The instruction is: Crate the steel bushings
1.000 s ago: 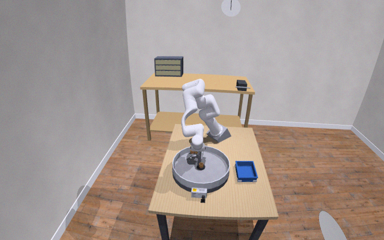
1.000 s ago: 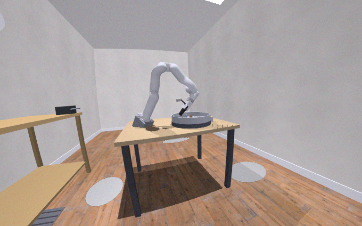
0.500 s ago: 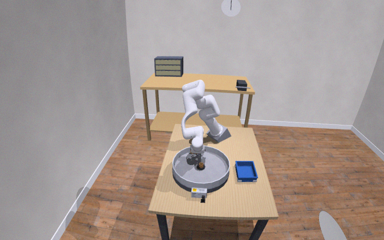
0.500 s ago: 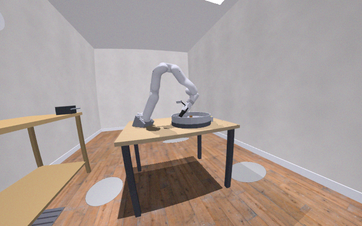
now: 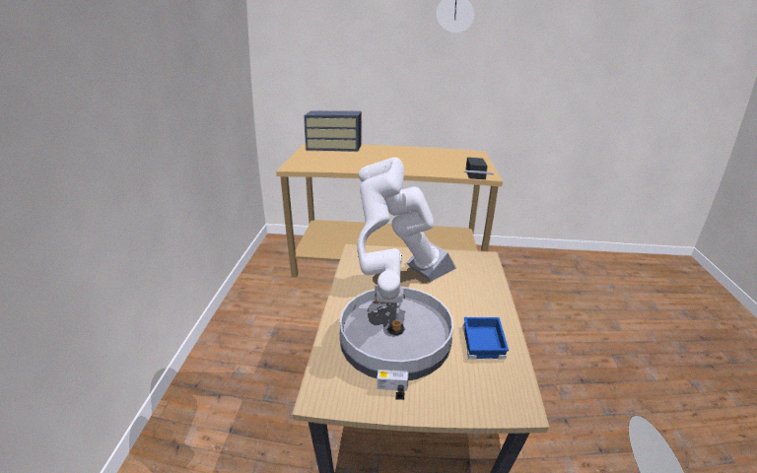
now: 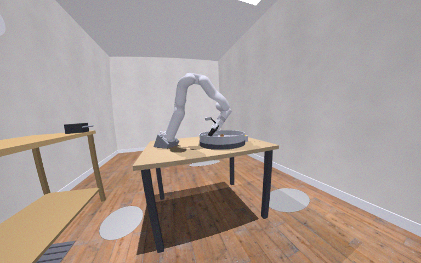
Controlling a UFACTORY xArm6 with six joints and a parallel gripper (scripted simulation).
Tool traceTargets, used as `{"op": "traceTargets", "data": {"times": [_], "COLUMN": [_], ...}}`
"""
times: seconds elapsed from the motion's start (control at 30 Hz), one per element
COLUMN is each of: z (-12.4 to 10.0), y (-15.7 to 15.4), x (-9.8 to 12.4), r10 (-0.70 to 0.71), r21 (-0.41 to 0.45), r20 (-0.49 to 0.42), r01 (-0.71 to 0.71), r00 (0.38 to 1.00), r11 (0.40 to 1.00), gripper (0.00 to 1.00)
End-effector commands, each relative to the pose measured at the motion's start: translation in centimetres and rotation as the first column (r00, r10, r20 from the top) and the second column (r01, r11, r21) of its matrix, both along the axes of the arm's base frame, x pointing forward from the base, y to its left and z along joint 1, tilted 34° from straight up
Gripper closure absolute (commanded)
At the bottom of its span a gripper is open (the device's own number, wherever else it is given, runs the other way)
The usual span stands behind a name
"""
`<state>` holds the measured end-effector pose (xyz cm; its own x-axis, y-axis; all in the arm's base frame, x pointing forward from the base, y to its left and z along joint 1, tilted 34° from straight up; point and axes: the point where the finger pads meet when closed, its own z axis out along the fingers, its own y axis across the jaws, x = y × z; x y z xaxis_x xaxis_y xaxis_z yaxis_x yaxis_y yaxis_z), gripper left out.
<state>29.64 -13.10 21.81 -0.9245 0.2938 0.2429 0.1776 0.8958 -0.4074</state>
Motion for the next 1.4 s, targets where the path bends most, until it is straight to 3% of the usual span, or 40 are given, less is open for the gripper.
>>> {"op": "traceTargets", "data": {"times": [0.0,0.57,0.6,1.37], "z": [-0.25,-0.78,-0.78,-0.78], "y": [-0.18,-0.46,-0.46,-0.46], "x": [0.21,0.43,0.43,0.43], "r10": [0.000,0.000,0.000,0.000], "r21": [0.000,0.000,0.000,0.000], "r20": [0.003,0.003,0.003,0.003], "r01": [0.000,0.000,0.000,0.000], "r00": [1.000,1.000,1.000,1.000], "r11": [1.000,1.000,1.000,1.000], "gripper": [0.90,0.90,1.00,1.00]}}
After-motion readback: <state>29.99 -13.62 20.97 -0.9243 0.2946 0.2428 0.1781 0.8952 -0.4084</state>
